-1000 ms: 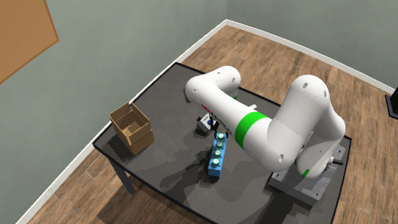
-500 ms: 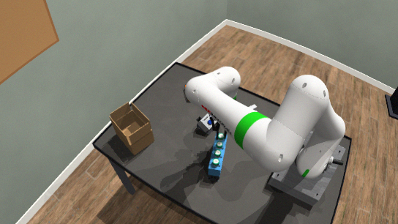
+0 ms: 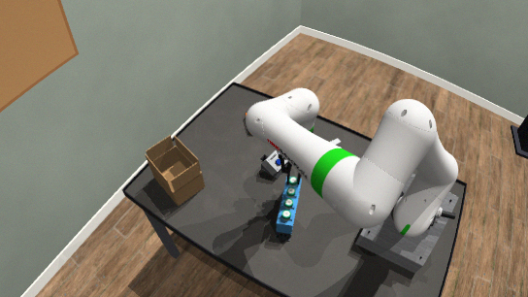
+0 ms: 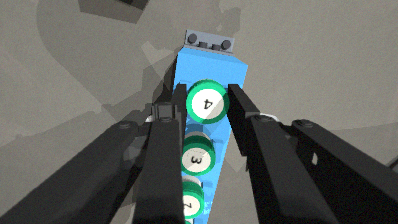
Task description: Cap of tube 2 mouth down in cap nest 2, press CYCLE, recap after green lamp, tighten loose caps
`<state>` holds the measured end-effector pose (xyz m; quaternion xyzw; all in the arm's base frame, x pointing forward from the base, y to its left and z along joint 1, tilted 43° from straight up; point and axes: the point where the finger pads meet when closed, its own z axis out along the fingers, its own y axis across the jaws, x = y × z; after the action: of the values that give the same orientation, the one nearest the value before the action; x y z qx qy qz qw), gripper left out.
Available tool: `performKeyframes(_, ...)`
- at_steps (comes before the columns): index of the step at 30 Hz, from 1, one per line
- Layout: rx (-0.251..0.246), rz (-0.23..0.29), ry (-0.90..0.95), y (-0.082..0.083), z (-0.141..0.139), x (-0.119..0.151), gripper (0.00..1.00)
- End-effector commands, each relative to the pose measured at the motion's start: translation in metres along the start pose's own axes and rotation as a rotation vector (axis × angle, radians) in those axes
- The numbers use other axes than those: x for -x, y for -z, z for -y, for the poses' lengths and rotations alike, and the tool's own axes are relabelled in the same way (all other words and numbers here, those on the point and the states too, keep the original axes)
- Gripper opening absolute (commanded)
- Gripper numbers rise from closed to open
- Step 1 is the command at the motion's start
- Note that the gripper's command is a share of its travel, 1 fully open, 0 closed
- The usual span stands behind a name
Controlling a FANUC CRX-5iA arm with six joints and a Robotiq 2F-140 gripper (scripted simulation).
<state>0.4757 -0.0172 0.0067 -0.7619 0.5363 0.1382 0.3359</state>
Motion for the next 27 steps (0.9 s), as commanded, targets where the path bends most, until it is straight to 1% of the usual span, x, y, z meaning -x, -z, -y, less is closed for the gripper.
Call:
performKeyframes(1,0.000,-0.002,-0.071,0.0007,0.0003,-0.0005,0.30)
performKeyframes(9,0.000,-0.002,-0.231,0.0007,0.0003,-0.0005,0.30)
performKeyframes(11,0.000,-0.002,-0.231,0.0007,0.0003,-0.0005,0.30)
performKeyframes(20,0.000,-0.002,-0.411,0.0005,0.0003,-0.0005,0.30)
performKeyframes(23,0.000,-0.002,-0.420,0.0004,0.0003,-0.0005,0.30)
performKeyframes(24,0.000,-0.002,-0.420,0.0008,0.0002,-0.0005,0.41)
performKeyframes(27,0.000,-0.002,-0.420,0.0008,0.0003,-0.0005,0.41)
